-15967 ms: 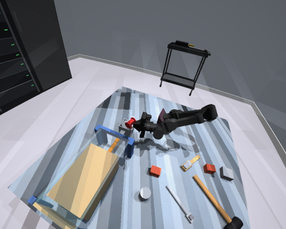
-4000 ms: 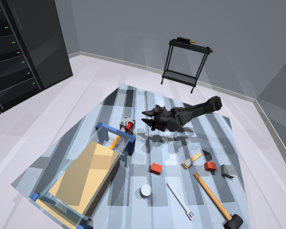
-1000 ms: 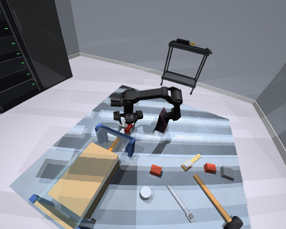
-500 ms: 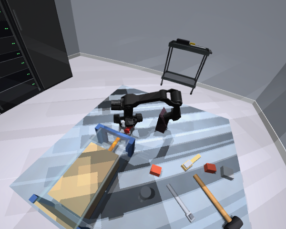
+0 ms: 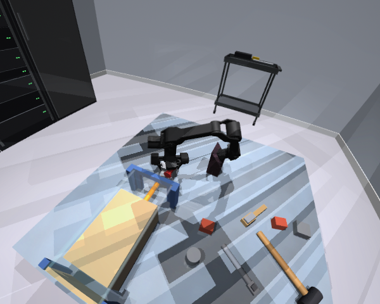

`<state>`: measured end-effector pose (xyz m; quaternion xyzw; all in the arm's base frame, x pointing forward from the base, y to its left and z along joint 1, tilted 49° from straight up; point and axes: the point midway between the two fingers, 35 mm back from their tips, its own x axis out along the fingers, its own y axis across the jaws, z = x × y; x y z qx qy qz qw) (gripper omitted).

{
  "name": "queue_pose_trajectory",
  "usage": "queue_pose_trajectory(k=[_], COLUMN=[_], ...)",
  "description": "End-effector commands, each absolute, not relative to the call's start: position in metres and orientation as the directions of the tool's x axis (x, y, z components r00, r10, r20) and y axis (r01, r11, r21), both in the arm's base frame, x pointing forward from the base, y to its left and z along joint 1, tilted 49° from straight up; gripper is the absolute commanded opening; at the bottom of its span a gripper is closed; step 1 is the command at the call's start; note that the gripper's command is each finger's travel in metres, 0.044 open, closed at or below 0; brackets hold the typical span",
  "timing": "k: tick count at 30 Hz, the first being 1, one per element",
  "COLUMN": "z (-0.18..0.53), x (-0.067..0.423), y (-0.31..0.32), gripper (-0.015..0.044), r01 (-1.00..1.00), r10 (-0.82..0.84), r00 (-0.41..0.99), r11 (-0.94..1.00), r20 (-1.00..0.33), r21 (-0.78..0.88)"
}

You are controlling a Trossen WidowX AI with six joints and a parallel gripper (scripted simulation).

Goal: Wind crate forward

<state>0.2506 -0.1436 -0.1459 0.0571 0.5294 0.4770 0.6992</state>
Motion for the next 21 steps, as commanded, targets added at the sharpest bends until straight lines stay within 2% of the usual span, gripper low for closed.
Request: queue_pose_trajectory(k=[1,12,21], z=[-0.1459,-0.1459,-0.1459], x=[0.2506,0.2506,0.2506], y=[-0.1436,-0.1436,-0.1436], gripper=[0.0414,0.0125,0.0065], r01=[-0.607,-0.607,-0.607], r10=[0.728,0.728,0.728], r00=[-0.016,-0.016,-0.016], r11=[0.538,0.538,0.538], r20=[-0.686,-0.686,-0.686], r21=[0.585,0.585,0.585])
